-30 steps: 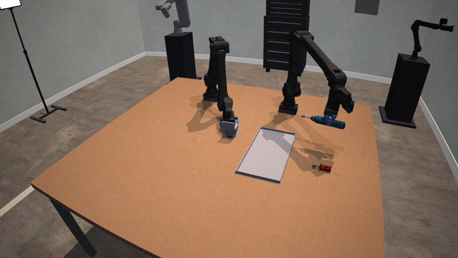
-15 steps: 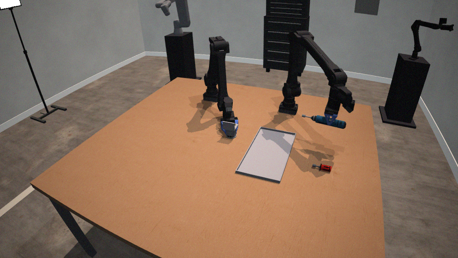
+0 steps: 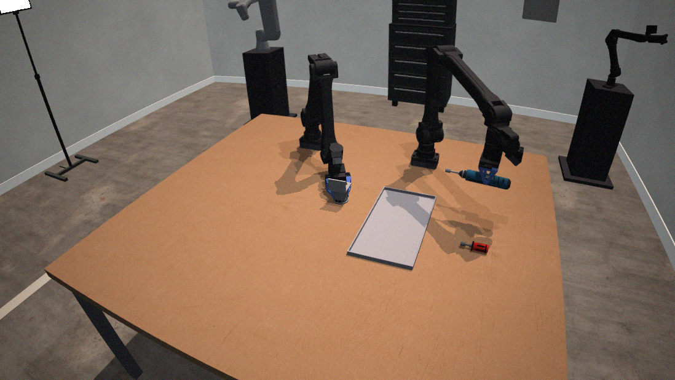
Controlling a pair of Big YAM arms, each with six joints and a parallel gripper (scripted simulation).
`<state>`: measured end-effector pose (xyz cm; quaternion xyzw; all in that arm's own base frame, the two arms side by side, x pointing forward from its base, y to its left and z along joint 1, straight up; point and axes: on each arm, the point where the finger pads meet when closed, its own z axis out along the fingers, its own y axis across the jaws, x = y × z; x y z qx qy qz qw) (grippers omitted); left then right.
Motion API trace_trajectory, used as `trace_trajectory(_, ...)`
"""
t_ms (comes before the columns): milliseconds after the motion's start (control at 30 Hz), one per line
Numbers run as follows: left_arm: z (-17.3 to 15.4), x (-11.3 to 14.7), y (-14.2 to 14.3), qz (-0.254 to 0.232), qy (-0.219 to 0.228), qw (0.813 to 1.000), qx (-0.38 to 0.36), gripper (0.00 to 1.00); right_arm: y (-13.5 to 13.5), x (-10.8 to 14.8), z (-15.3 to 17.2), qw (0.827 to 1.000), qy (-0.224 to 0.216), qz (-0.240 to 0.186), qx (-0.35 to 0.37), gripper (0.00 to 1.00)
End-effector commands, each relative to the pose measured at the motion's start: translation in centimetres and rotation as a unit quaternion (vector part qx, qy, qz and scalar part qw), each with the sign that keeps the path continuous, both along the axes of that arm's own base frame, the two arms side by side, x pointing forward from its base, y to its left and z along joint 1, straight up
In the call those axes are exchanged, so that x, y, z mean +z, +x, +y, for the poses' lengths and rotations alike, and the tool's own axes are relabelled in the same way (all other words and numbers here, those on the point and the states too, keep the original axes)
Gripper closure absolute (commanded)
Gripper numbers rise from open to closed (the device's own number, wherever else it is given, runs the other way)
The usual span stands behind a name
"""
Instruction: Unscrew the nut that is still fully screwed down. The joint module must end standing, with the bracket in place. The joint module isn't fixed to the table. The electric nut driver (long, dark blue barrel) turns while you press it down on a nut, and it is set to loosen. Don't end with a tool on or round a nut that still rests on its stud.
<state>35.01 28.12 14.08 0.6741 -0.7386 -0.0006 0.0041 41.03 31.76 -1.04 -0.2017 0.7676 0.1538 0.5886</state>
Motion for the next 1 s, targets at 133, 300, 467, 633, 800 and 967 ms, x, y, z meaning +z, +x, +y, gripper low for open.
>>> trace_trajectory(133,2.35,3.31,1.83,-0.031,0.025,0.999,0.001,0.58,-0.34,-1.63,-0.30,1.000,-0.017,0.013,0.001,0.41)
trace_trajectory(300,2.32,3.16,1.80,-0.028,0.022,0.999,0.001,0.58,-0.34,-1.63,-0.30,1.000,-0.017,0.013,0.001,0.41)
trace_trajectory(467,2.36,3.43,1.85,-0.032,0.025,0.999,0.001,0.58,-0.34,-1.63,-0.30,1.000,-0.017,0.013,0.001,0.41)
trace_trajectory(633,2.36,3.35,1.87,-0.030,0.023,0.999,0.001,0.58,-0.34,-1.63,-0.30,1.000,-0.017,0.013,0.001,0.41)
trace_trajectory(800,2.38,3.31,1.89,-0.030,0.023,0.999,0.001,0.58,-0.34,-1.63,-0.30,1.000,-0.017,0.013,0.001,0.41)
trace_trajectory(967,2.38,3.31,1.89,-0.030,0.023,0.999,0.001,0.58,-0.34,-1.63,-0.30,1.000,-0.017,0.013,0.001,0.41)
